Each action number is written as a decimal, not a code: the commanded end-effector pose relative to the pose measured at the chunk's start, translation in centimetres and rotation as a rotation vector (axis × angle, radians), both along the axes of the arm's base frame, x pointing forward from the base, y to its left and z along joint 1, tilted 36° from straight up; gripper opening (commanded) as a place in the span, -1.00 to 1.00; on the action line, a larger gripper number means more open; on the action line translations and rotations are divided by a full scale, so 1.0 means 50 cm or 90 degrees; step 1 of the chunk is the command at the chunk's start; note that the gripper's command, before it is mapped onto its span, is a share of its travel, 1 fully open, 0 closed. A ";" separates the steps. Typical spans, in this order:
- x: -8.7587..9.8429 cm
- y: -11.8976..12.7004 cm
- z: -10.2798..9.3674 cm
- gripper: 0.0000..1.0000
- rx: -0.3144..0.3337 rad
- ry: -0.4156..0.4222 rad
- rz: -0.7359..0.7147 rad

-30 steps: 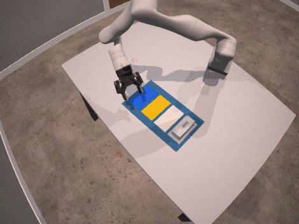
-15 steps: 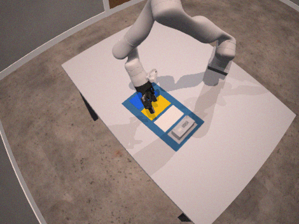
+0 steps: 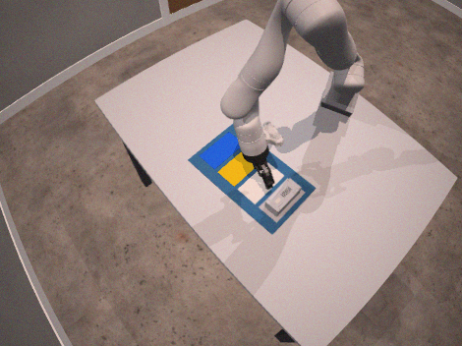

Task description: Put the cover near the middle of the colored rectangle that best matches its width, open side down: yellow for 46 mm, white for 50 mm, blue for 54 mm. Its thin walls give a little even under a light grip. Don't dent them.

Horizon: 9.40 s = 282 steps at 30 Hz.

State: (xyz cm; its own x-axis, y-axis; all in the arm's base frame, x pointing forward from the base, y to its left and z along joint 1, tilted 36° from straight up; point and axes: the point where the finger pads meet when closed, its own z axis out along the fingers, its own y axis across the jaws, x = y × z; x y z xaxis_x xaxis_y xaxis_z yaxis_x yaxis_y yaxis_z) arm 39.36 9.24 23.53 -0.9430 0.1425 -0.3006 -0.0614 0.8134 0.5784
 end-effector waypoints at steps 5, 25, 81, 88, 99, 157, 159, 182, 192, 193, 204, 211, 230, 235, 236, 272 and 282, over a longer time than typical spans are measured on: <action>-0.026 0.056 -0.004 1.00 -0.089 -0.080 0.034; -0.065 0.117 -0.034 1.00 -0.210 -0.161 0.082; -0.038 0.160 -0.080 1.00 -0.231 -0.185 0.096; -0.038 0.160 -0.080 1.00 -0.231 -0.186 0.096; -0.039 0.160 -0.080 1.00 -0.231 -0.186 0.096; -0.019 0.172 -0.107 1.00 -0.232 -0.187 0.095; -0.017 0.173 -0.110 1.00 -0.232 -0.187 0.095; -0.007 0.180 -0.127 1.00 -0.232 -0.187 0.095; -0.006 0.180 -0.127 1.00 -0.232 -0.187 0.095; -0.006 0.180 -0.127 1.00 -0.232 -0.187 0.095; -0.006 0.180 -0.127 1.00 -0.232 -0.187 0.095; -0.006 0.180 -0.127 1.00 -0.232 -0.187 0.095; -0.006 0.180 -0.127 0.45 -0.232 -0.187 0.095; -0.006 0.180 -0.127 0.45 -0.232 -0.187 0.095; -0.006 0.180 -0.127 0.45 -0.232 -0.187 0.095; -0.006 0.180 -0.127 -1.00 -0.232 -0.187 0.095; -0.006 0.180 -0.127 -1.00 -0.232 -0.187 0.095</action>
